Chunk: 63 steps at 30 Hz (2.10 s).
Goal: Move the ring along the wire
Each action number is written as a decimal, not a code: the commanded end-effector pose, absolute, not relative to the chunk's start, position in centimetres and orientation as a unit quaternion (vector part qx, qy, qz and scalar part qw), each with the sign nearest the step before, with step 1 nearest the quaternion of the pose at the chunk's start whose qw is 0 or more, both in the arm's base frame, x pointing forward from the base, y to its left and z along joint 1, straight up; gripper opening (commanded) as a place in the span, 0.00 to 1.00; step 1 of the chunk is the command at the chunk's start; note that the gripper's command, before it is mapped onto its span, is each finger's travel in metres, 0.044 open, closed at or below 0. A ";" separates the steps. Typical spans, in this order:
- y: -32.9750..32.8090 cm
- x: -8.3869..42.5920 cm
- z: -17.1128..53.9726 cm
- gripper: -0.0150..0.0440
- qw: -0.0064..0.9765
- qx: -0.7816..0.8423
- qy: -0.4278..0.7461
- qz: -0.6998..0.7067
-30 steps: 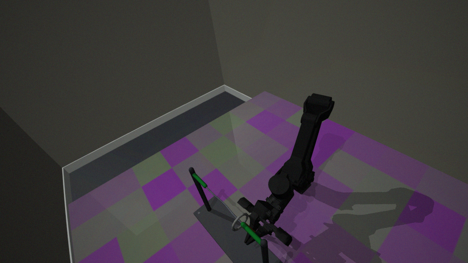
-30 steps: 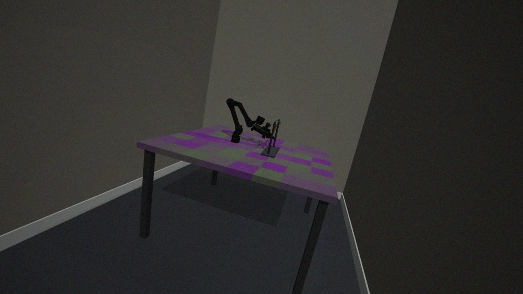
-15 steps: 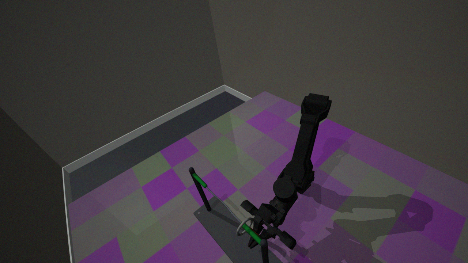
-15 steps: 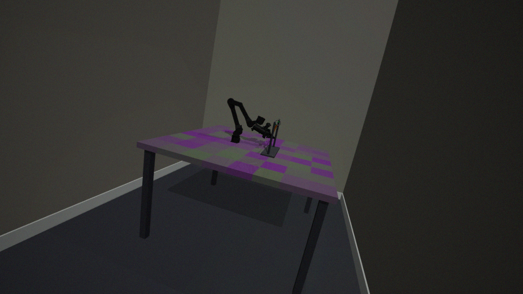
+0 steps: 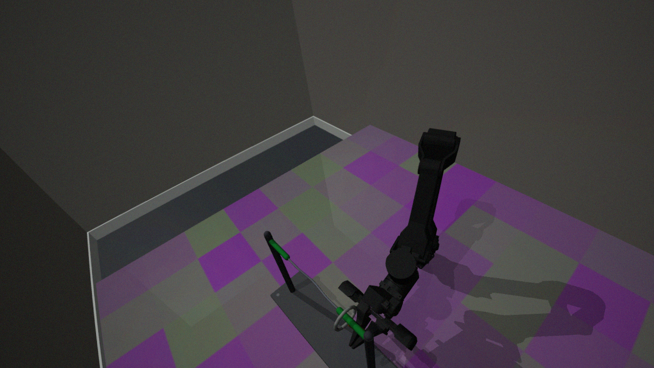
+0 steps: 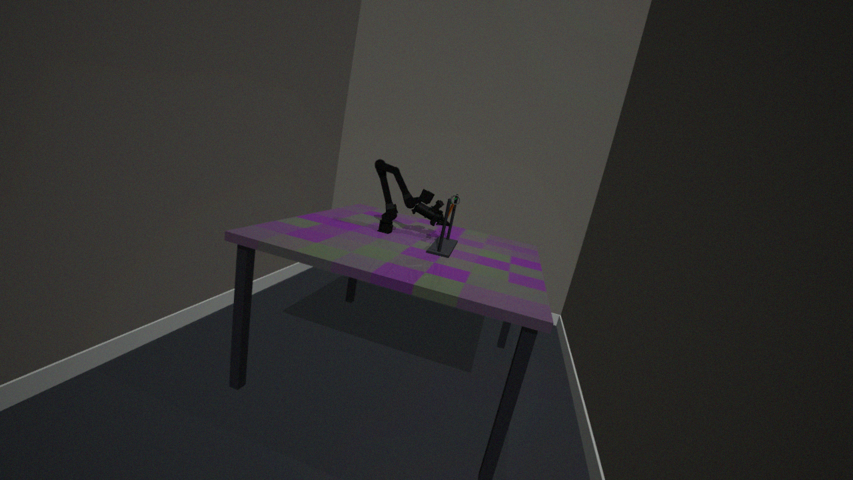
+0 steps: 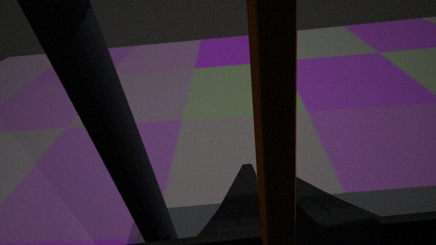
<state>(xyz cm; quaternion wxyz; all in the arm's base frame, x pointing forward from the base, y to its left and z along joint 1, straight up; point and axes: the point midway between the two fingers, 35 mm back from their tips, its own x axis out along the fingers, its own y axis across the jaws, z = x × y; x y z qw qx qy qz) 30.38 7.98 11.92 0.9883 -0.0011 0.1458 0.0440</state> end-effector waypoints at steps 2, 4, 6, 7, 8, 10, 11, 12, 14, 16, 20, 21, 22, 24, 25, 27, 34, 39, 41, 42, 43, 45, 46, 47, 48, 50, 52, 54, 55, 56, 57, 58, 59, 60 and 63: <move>7.9 30.3 11.0 0.00 0.988 0.000 0.148 0.041; 7.9 30.3 10.7 0.00 0.988 0.000 0.148 0.041; 7.9 30.3 10.6 0.00 0.988 0.000 0.148 0.041; 7.9 30.3 10.6 0.00 0.988 0.000 0.148 0.041; 7.9 30.3 10.6 0.00 0.988 0.000 0.148 0.041; 7.9 30.3 10.6 0.00 0.988 0.000 0.148 0.041; 7.9 30.3 10.6 0.00 0.988 0.000 0.148 0.041; 7.9 30.3 10.6 0.00 0.988 0.000 0.148 0.041; 7.9 30.3 10.6 0.00 0.988 0.000 0.148 0.041; 7.9 30.3 10.6 0.00 0.988 0.000 0.148 0.041; 7.9 30.3 10.6 0.00 0.988 0.000 0.148 0.041; 7.9 30.3 10.6 0.00 0.988 0.000 0.148 0.041; 7.9 30.3 10.6 0.00 0.988 0.000 0.148 0.041; 7.9 30.3 10.6 0.00 0.988 0.000 0.148 0.041; 7.9 30.3 10.6 0.00 0.988 0.000 0.148 0.041; 7.9 30.3 10.6 0.00 0.988 0.000 0.148 0.041; 8.0 30.3 10.7 0.31 0.988 -0.002 0.148 0.044; 8.0 30.2 10.7 0.53 0.988 -0.002 0.148 0.044; 8.0 30.1 10.8 0.53 0.988 -0.002 0.148 0.044; 8.0 29.9 10.9 0.53 0.988 -0.002 0.148 0.044; 8.0 29.8 11.0 0.53 0.988 -0.002 0.148 0.043; 8.0 29.5 11.1 0.53 0.988 -0.001 0.148 0.043; 8.0 29.3 11.2 0.53 0.988 -0.001 0.148 0.043; 8.0 29.2 11.3 0.53 0.988 -0.001 0.149 0.043; 8.0 29.0 11.3 0.53 0.988 -0.001 0.149 0.043; 8.0 28.7 11.4 0.53 0.988 -0.001 0.149 0.043; 7.9 28.4 11.6 0.53 0.988 -0.001 0.149 0.043; 7.9 28.1 11.7 0.53 0.988 -0.001 0.149 0.042; 7.9 27.9 11.7 0.53 0.988 -0.001 0.149 0.042; 7.9 27.7 11.7 0.53 0.988 0.000 0.149 0.042; 7.9 27.6 11.8 0.53 0.988 0.000 0.149 0.042; 7.8 27.4 11.8 0.53 0.988 0.000 0.149 0.042; 7.8 27.3 11.9 0.53 0.988 0.000 0.150 0.042; 7.8 27.1 11.9 0.53 0.988 0.000 0.150 0.042; 7.7 26.6 12.0 0.53 0.988 0.000 0.150 0.041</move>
